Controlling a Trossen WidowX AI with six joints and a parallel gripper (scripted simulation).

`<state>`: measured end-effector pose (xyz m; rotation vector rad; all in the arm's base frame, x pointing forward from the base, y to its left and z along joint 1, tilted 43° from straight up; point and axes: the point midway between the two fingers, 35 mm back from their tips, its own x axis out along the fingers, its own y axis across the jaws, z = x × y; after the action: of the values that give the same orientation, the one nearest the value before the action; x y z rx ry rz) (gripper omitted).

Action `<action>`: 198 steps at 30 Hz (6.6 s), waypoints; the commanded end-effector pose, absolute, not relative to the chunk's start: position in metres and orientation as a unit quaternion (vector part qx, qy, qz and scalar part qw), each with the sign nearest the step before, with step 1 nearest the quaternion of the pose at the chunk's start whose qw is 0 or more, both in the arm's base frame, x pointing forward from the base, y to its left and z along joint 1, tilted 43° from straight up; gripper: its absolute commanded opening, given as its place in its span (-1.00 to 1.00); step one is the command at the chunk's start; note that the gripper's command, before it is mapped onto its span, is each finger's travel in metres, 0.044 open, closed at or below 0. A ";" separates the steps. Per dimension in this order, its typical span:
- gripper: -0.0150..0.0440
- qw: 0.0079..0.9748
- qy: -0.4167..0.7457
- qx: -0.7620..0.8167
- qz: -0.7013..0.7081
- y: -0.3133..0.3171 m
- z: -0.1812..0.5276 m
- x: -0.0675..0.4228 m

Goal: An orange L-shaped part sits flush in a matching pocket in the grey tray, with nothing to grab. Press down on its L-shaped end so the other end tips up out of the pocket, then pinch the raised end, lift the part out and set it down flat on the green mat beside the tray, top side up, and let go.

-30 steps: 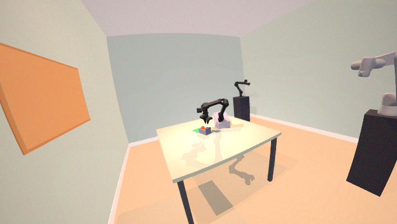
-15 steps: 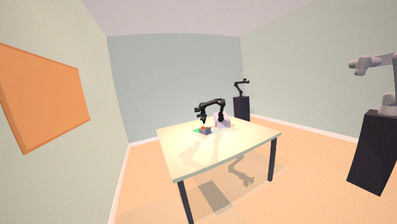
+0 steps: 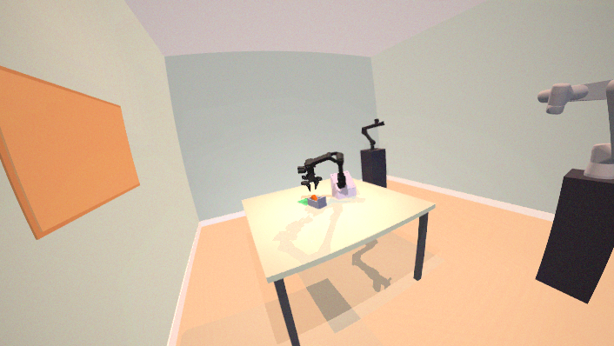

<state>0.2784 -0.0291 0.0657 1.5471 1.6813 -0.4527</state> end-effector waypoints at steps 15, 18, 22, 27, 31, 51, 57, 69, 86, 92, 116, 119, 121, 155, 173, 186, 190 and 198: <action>0.46 0.387 0.665 0.612 -0.183 -0.004 0.037 0.279; 0.46 0.387 0.665 0.612 -0.183 -0.001 0.034 0.280; 0.46 0.387 0.665 0.612 -0.183 0.004 0.029 0.280; 0.46 0.387 0.665 0.612 -0.183 0.009 0.023 0.280; 0.46 0.387 0.665 0.612 -0.183 0.014 0.019 0.280; -0.19 0.390 0.665 0.610 -0.182 0.018 0.015 0.280; -0.49 0.390 0.665 0.610 -0.182 0.018 0.015 0.280; -0.49 0.388 0.665 0.611 -0.182 0.010 0.023 0.280; -0.49 0.387 0.665 0.612 -0.183 -0.008 0.042 0.279; -0.49 0.387 0.665 0.612 -0.183 -0.014 0.049 0.278; -0.49 0.387 0.665 0.612 -0.184 -0.040 0.077 0.276; -0.49 0.387 0.665 0.612 -0.184 -0.039 0.076 0.276; -0.49 0.387 0.665 0.612 -0.184 -0.040 0.077 0.276; -0.49 0.389 0.664 0.611 -0.185 -0.127 0.001 0.302; -0.49 0.391 0.664 0.611 -0.185 -0.161 -0.032 0.310; -0.49 0.391 0.664 0.611 -0.185 -0.148 -0.047 0.311; -0.49 0.391 0.664 0.611 -0.185 -0.144 -0.052 0.311; -0.49 0.391 0.664 0.611 -0.185 -0.135 -0.061 0.312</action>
<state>0.3118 -0.1378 -0.0580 1.5437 1.6875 -0.4677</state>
